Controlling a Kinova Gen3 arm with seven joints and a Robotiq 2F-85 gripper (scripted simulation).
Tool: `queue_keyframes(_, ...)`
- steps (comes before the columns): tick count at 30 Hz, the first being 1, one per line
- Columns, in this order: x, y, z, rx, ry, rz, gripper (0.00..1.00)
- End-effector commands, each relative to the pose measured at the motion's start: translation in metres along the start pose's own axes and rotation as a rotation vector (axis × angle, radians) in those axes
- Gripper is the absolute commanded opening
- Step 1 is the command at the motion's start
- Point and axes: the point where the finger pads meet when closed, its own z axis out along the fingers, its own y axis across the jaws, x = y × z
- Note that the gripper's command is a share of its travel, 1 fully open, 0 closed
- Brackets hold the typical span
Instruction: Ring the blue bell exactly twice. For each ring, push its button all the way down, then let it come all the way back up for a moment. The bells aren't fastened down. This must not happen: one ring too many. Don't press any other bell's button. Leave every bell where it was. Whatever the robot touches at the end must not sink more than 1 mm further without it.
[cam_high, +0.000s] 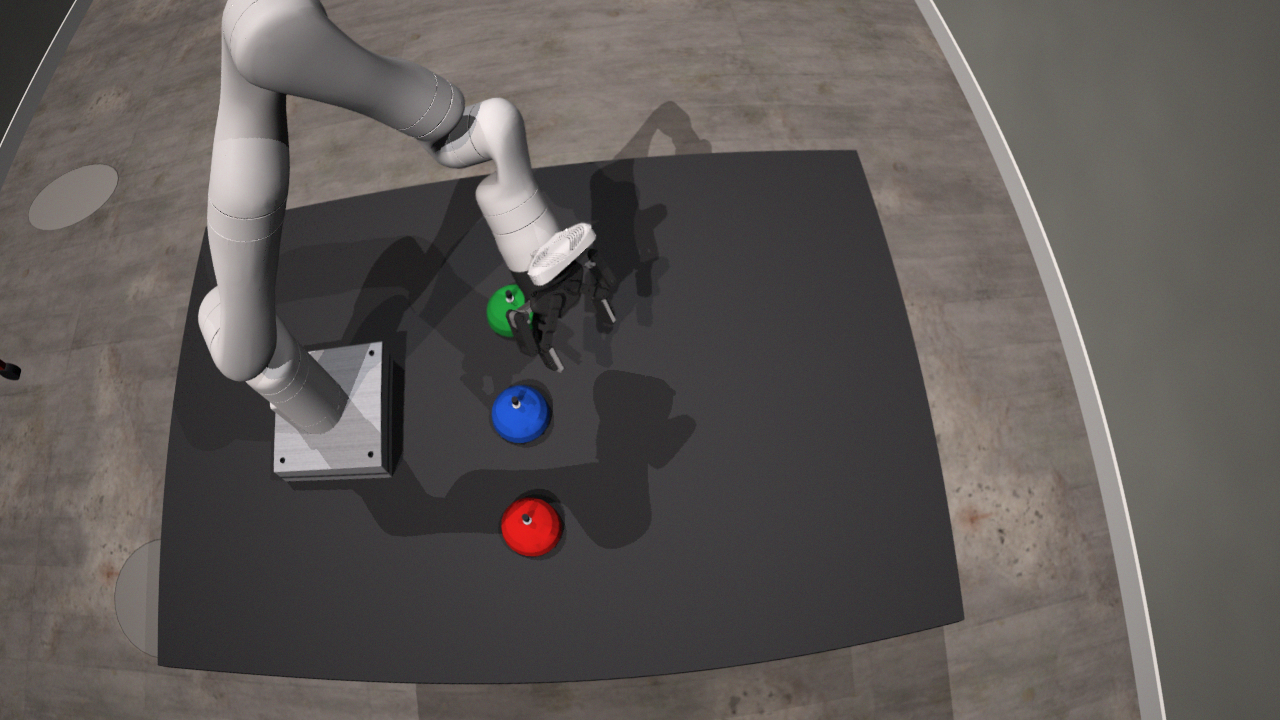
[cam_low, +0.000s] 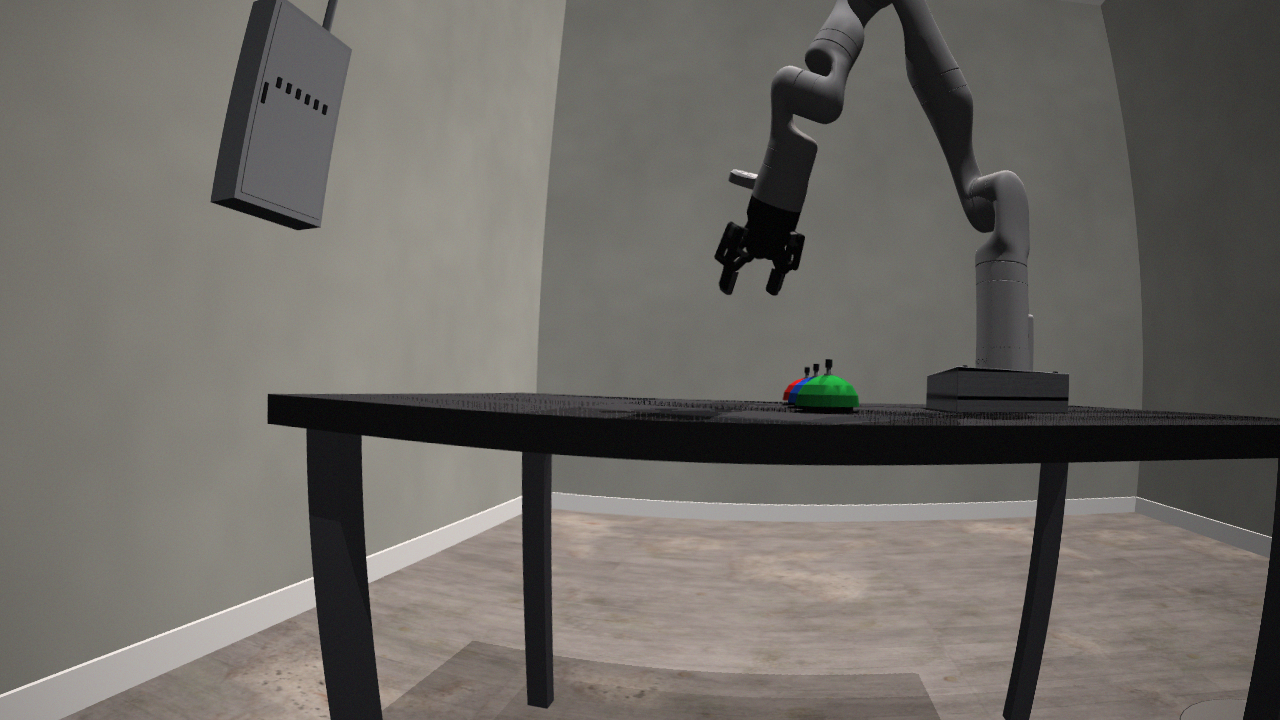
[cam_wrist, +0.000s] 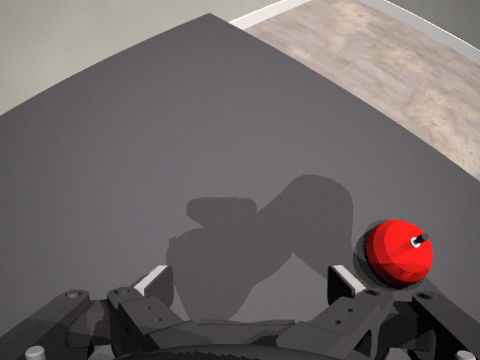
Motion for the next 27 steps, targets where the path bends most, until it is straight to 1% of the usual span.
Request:
queue_keyframes(1,0.003,0.002,0.001,-0.001,-0.001,0.009,1.00)
queue_keyframes(5,0.003,0.002,0.001,-0.001,-0.001,0.009,1.00)
queue_keyframes(6,-0.001,0.011,0.003,-0.014,-0.033,0.040,1.00)
queue_keyframes(12,-0.001,0.011,0.003,-0.014,-0.033,0.040,1.00)
queue_keyframes(13,-0.004,0.019,0.005,-0.027,-0.064,0.072,1.00)
queue_keyframes(22,-0.004,0.019,0.005,-0.027,-0.064,0.072,1.00)
queue_keyframes(23,-0.008,0.026,0.006,-0.038,-0.095,0.104,1.00)
queue_keyframes(27,-0.008,0.026,0.006,-0.038,-0.095,0.104,1.00)
